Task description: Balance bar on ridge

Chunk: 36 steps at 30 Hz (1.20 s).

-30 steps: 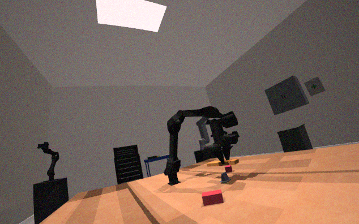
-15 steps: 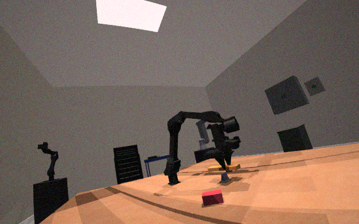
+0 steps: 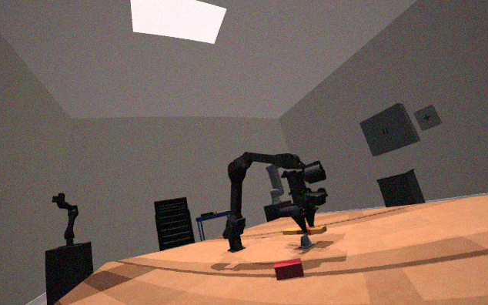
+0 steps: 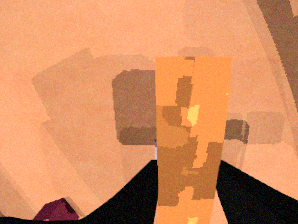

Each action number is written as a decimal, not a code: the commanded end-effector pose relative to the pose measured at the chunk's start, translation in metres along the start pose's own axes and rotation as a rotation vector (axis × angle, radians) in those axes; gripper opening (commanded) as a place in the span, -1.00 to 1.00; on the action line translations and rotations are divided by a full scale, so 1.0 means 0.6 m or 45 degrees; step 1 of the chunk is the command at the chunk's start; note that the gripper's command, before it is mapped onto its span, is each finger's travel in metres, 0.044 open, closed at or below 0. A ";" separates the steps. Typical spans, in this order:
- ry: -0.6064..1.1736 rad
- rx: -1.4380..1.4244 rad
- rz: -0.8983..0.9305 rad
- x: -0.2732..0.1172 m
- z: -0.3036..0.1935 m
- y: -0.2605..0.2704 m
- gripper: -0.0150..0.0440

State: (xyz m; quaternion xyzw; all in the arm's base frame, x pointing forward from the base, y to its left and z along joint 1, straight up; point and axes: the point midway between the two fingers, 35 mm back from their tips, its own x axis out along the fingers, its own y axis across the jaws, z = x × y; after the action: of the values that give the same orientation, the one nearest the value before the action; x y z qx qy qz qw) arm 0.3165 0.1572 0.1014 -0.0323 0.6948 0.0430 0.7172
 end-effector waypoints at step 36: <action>-0.001 0.005 -0.001 0.005 0.000 0.000 -0.49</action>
State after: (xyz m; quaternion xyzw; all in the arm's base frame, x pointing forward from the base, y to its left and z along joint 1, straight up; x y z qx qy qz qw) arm 0.3165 0.1572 0.0990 -0.0323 0.6947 0.0430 0.7173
